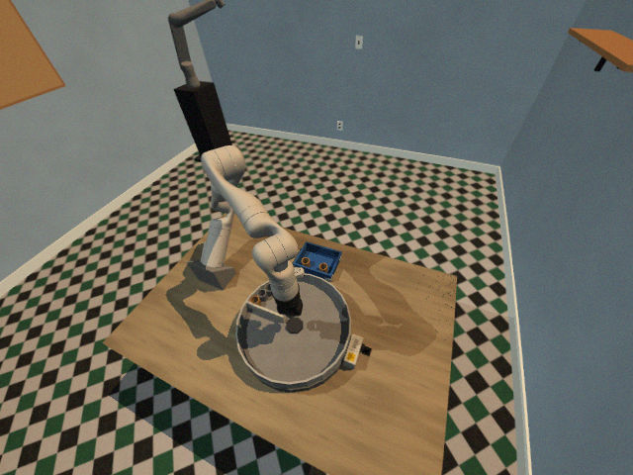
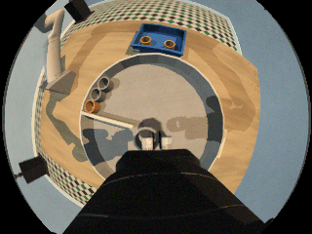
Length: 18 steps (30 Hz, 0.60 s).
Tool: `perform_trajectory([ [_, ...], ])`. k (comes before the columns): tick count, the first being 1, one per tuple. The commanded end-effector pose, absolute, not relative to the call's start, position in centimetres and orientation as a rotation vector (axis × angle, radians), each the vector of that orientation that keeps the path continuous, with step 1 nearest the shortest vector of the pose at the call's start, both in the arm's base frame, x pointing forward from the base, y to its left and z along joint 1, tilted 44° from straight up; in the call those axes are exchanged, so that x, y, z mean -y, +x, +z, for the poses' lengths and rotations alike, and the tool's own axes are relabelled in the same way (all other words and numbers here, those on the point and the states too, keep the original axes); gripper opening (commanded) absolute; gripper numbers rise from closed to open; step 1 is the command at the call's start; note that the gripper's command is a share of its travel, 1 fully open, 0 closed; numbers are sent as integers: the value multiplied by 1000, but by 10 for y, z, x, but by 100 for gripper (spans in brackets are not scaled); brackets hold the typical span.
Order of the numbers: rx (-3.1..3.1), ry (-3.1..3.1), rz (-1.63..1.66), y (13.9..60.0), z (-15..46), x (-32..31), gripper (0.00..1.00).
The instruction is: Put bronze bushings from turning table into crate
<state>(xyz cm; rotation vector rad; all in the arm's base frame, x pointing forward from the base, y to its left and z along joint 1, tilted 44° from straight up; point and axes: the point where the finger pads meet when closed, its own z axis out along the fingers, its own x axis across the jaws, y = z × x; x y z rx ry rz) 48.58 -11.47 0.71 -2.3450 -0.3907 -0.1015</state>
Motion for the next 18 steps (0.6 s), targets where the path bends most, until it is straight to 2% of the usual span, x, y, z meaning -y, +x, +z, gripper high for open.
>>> perform_trajectory([
  [1, 399, -2339, -94, 488, 3, 109, 0],
  [18, 399, -2339, -95, 486, -18, 89, 0],
])
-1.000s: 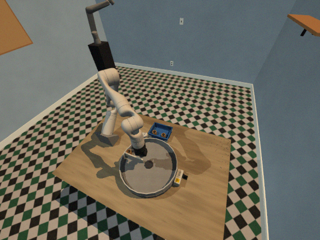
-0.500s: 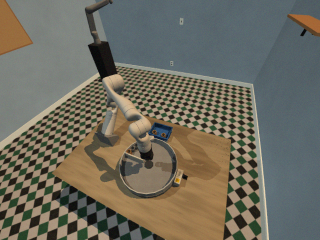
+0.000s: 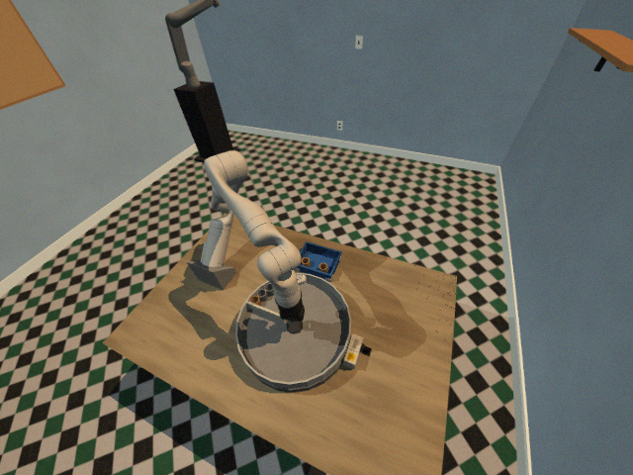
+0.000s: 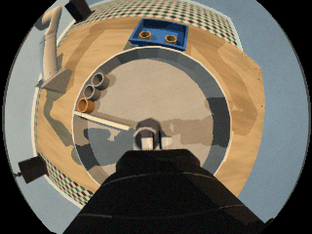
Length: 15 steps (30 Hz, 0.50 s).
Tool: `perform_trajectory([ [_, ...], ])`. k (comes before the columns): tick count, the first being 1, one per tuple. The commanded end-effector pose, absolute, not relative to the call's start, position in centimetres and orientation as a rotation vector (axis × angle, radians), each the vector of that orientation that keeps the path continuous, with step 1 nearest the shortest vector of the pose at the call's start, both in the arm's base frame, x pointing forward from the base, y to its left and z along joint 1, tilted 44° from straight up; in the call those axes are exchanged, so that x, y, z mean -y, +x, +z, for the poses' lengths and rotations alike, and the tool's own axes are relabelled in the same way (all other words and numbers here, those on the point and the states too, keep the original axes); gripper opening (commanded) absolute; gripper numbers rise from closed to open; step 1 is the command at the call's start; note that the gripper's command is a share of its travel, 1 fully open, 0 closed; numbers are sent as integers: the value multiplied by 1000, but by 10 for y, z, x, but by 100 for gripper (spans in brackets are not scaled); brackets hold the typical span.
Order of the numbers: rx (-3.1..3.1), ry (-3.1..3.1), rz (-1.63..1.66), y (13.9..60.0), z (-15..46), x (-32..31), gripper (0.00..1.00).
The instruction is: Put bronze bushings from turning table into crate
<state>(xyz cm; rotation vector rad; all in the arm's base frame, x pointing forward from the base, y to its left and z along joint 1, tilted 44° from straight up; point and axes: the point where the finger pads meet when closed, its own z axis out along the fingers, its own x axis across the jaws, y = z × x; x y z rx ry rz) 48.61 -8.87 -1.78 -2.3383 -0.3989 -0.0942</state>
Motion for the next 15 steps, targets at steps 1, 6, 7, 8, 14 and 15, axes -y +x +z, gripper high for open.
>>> perform_trajectory([
  [1, 399, -2339, -95, 486, -18, 89, 0],
  [6, 399, -2339, -95, 486, -18, 89, 0],
  [7, 399, -2339, -95, 486, -18, 89, 0],
  [8, 399, -2339, -95, 486, -22, 85, 0],
  [14, 399, -2338, -94, 485, -39, 68, 0],
  [15, 399, -2338, -94, 485, -39, 68, 0],
])
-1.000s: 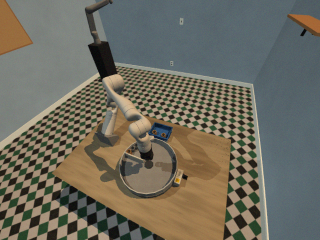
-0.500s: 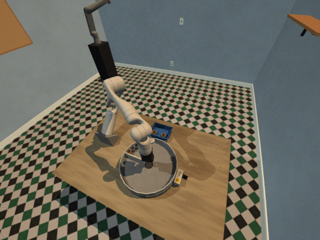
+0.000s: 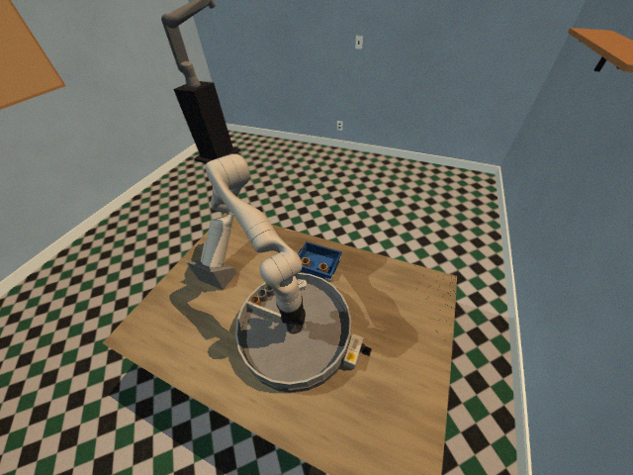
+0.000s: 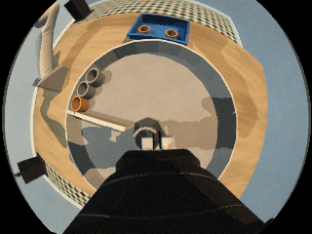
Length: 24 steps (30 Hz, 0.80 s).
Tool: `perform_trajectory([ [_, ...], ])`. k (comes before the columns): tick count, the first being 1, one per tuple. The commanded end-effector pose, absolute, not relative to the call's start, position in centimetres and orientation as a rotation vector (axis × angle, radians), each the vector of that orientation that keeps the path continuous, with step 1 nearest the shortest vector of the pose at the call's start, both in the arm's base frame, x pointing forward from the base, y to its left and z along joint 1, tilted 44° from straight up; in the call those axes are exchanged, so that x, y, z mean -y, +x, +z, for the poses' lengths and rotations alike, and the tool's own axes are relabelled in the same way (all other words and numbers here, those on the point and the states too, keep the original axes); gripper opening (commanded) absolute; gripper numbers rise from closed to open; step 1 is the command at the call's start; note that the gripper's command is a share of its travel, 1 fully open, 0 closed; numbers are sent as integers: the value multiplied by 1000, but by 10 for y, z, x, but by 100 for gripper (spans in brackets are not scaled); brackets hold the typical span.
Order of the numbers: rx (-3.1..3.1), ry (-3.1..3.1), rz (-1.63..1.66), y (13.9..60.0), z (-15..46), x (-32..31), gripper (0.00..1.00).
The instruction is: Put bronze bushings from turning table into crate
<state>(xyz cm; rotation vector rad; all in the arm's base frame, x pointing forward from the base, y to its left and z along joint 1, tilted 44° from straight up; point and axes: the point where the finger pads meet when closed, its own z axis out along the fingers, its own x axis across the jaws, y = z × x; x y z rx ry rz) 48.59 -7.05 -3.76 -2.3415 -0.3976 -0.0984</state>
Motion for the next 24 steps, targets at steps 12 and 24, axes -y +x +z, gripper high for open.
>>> perform_trajectory([
  [12, 399, -2338, -94, 484, -52, 56, 0],
  [24, 399, -2337, -94, 483, -60, 47, 0],
])
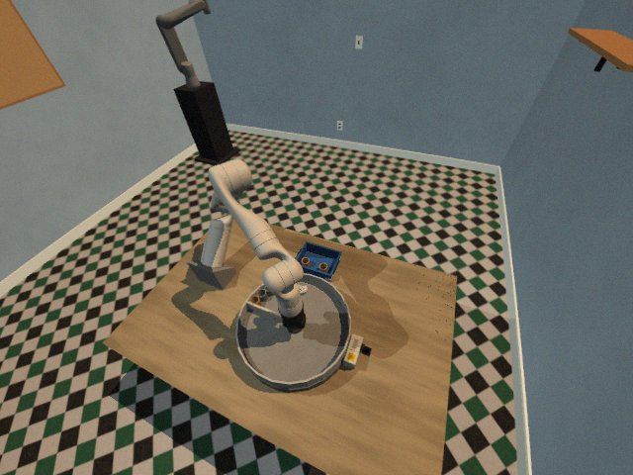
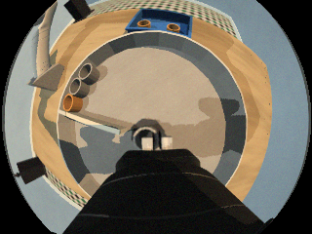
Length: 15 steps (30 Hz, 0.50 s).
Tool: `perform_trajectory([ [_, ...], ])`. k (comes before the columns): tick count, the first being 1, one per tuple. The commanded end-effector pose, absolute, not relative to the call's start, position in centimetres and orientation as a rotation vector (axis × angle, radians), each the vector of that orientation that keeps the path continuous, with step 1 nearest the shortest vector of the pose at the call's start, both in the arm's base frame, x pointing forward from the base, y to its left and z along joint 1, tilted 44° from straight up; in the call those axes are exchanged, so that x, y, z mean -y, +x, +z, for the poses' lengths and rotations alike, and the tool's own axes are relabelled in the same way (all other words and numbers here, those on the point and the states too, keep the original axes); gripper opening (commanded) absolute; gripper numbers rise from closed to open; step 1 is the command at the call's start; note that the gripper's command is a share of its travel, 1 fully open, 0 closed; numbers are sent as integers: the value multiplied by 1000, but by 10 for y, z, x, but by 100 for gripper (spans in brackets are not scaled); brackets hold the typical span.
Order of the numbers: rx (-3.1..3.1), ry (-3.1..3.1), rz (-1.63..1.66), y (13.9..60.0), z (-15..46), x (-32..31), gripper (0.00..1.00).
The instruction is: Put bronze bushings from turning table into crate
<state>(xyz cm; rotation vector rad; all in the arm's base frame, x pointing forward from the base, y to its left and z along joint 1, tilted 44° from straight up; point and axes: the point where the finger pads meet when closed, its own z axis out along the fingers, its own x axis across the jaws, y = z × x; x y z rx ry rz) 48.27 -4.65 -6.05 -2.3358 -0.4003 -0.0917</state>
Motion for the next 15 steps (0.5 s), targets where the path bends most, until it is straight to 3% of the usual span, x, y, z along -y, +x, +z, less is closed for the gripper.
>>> perform_trajectory([
  [1, 399, -2337, -94, 483, -60, 47, 0],
  [15, 400, -2337, -94, 483, -62, 45, 0],
])
